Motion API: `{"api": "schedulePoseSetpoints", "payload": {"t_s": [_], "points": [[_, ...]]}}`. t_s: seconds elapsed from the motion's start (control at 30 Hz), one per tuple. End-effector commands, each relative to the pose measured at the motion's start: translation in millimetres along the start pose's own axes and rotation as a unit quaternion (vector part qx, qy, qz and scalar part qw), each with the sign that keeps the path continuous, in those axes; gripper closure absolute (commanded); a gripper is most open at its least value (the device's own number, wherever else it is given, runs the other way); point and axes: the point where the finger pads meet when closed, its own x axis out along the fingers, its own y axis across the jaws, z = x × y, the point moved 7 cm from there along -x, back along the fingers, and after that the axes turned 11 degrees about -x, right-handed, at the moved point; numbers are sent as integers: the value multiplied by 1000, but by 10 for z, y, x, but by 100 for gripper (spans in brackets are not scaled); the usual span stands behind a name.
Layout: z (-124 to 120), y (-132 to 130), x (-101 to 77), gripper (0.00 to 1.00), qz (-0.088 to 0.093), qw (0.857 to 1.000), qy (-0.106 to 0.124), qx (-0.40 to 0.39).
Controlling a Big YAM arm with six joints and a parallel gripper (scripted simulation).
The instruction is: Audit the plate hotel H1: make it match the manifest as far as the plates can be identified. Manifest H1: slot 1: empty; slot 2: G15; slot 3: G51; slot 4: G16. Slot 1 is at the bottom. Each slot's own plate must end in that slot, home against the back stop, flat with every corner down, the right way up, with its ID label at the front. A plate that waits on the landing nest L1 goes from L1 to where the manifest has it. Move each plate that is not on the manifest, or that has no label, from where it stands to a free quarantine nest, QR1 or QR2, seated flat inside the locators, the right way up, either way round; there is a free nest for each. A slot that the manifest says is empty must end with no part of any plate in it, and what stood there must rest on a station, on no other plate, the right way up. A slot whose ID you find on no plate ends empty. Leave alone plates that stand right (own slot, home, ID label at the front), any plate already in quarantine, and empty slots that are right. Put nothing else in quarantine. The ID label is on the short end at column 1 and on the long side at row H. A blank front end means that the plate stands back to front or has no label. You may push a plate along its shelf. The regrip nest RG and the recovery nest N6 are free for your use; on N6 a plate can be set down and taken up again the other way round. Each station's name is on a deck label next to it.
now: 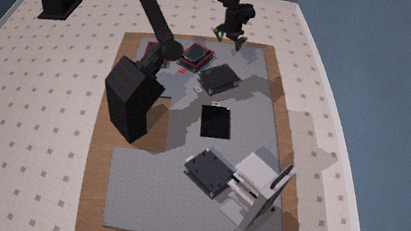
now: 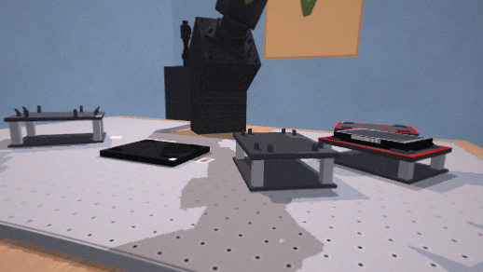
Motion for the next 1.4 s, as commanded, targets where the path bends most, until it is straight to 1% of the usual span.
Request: {"api": "schedulePoseSetpoints", "payload": {"t_s": [0.0,0.13,0.2,0.23,0.27,0.47,0.7,0.77,0.8,0.83,0.87,1.27,1.33,1.37], "points": [[-11,-86,-58,0,-24,999,-14,22],[-101,-161,-68,0,-39,998,-23,49],[-101,-161,-68,0,-39,998,-23,49],[-65,-215,-90,0,-44,997,-27,54],[-156,-213,-43,0,-44,997,-24,65],[-299,-340,-29,0,-63,991,-33,110],[-476,-499,6,0,-84,982,-41,164],[-476,-499,6,0,-84,982,-41,164],[-416,-524,-68,0,-95,981,-53,161],[-511,-529,-10,0,-93,979,-48,175],[-544,-560,8,0,-94,977,-47,185],[-809,-803,24,0,-135,951,-69,270],[-809,-803,24,0,-135,951,-69,270],[-718,-858,-55,0,-146,950,-79,266]]}}
